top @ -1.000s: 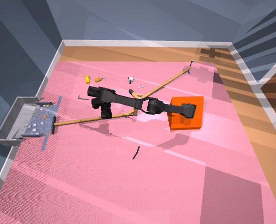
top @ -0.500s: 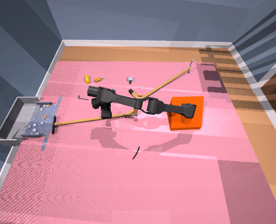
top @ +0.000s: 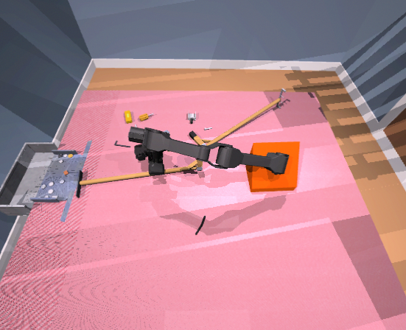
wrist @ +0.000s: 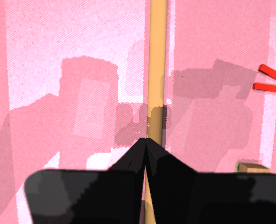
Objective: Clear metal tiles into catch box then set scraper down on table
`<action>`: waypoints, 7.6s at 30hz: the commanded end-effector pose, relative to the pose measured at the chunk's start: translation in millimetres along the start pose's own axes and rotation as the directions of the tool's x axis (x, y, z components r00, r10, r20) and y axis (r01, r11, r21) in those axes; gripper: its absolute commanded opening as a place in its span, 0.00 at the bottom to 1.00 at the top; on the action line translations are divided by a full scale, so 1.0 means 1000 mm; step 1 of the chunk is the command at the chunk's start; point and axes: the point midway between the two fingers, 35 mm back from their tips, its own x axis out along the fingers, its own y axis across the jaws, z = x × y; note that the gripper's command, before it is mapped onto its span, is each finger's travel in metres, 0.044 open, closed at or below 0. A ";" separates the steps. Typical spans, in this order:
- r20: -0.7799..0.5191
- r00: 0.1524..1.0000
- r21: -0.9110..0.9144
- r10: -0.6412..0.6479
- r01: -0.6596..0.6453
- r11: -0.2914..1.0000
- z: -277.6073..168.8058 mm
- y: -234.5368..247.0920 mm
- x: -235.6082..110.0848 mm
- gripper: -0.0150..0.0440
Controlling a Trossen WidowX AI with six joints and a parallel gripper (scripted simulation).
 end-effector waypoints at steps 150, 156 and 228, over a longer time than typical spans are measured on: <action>0.000 1.000 0.000 0.000 0.000 1.000 0.000 0.000 0.000 0.25; 0.000 1.000 0.000 0.000 0.000 1.000 0.000 0.000 0.000 0.25; 0.243 0.970 0.068 0.002 -0.019 0.998 0.004 -0.027 -0.089 1.00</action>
